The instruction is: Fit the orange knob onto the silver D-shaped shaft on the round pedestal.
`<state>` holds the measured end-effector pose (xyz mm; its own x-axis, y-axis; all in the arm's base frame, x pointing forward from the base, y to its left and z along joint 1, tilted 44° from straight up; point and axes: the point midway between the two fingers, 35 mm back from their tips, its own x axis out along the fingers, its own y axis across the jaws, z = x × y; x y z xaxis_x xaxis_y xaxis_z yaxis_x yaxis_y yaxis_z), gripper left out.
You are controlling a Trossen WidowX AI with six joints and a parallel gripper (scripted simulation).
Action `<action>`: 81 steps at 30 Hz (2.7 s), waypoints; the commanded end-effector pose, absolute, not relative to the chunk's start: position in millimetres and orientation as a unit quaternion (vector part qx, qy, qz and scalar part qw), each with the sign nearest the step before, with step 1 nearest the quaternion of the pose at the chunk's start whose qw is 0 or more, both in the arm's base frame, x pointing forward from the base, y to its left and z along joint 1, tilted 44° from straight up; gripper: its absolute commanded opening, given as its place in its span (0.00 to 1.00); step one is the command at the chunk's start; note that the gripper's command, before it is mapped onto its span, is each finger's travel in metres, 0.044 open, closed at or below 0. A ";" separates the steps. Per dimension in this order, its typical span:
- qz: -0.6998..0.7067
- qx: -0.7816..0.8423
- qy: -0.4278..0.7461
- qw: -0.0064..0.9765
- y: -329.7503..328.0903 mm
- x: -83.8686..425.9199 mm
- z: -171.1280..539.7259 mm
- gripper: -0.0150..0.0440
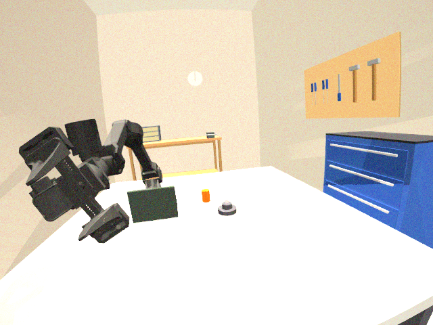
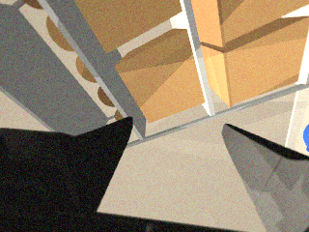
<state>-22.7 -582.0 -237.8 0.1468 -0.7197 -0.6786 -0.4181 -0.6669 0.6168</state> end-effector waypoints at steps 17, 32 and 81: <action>-0.562 0.752 -0.022 0.344 -515.8 163.3 -170.0 1.00; -0.344 0.621 0.391 0.586 -325.9 312.7 -62.3 1.00; 0.313 0.219 0.633 0.674 61.4 250.0 64.1 1.00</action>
